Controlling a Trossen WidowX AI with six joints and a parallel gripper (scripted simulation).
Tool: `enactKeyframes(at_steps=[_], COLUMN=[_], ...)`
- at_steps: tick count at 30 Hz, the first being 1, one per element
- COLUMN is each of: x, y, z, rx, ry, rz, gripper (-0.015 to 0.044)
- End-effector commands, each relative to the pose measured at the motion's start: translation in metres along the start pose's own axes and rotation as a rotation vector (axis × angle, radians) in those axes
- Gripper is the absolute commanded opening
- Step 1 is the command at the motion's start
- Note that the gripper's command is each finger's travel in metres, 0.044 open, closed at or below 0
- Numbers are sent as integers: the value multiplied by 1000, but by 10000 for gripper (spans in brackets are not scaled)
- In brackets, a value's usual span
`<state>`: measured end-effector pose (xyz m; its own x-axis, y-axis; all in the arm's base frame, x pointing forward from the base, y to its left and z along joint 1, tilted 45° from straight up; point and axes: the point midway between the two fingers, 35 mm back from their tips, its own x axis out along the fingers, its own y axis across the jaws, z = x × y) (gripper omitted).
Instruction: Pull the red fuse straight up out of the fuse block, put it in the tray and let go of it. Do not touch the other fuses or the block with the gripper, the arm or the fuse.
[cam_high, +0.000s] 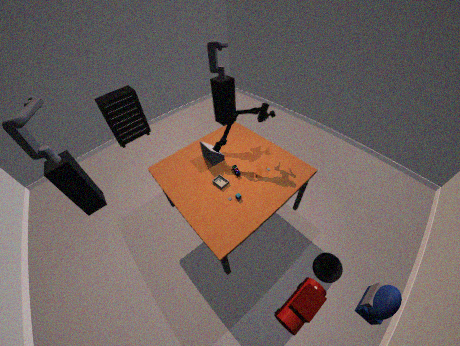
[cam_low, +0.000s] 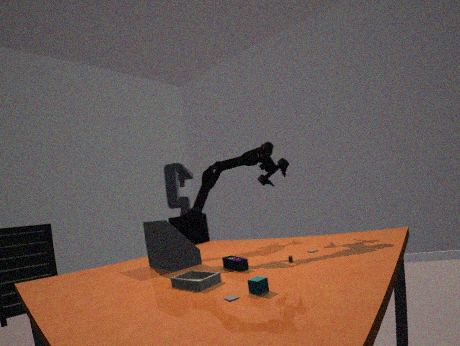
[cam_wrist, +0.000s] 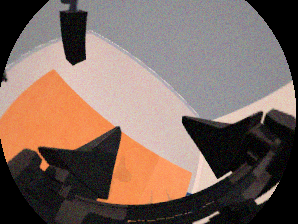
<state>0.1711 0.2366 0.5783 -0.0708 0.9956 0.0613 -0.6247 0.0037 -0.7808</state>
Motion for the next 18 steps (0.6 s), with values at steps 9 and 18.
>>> enactKeyframes(at_steps=[9,18], x=[-8,-54], y=[-3,33], z=[-95,-244], rx=[130,319], ry=[193,464], rz=[-73,-80], gripper=[164,74])
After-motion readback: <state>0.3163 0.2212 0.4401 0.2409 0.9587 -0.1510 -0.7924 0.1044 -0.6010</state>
